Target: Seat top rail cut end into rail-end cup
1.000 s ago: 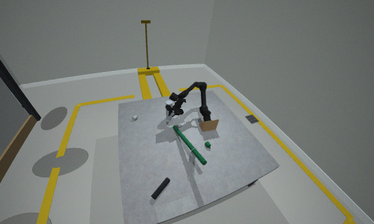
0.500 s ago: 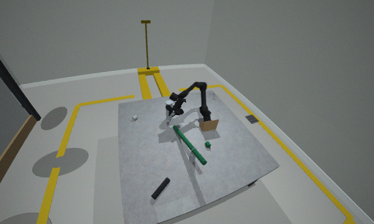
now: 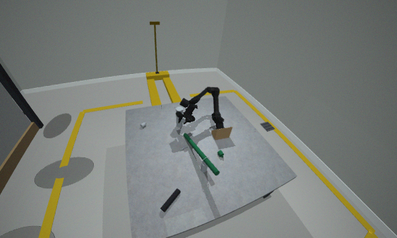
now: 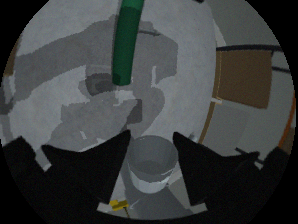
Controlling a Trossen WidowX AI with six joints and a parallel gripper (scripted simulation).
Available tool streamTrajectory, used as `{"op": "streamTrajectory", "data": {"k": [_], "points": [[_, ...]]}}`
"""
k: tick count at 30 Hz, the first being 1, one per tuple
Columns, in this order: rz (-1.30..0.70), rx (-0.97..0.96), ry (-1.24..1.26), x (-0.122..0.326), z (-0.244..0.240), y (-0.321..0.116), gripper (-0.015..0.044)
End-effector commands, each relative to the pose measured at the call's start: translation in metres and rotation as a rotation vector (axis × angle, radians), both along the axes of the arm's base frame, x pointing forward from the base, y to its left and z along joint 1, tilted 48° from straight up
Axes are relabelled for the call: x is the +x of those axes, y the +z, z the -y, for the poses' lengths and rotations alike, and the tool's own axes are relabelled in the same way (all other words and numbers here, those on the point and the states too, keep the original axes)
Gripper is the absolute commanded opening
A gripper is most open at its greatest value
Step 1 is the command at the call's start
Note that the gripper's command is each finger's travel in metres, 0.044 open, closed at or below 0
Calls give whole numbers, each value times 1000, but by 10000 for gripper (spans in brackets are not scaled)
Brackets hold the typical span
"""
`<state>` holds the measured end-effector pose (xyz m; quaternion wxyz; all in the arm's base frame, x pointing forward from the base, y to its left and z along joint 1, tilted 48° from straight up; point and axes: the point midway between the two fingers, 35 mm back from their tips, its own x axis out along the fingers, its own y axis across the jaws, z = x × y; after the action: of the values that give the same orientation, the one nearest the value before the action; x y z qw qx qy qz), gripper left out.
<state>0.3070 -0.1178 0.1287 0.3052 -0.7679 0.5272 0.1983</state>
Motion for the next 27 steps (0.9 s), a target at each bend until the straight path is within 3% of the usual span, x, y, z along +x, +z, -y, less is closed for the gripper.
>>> {"op": "streamTrajectory", "data": {"k": [1,4,17,27], "points": [[-1,1,-3,1,-7,0,368],[-3,4,-4,3,-18,-1,440],[2,12,0,6,-51,-4,440],[411,260,-412,14,-111,-16,440]]}}
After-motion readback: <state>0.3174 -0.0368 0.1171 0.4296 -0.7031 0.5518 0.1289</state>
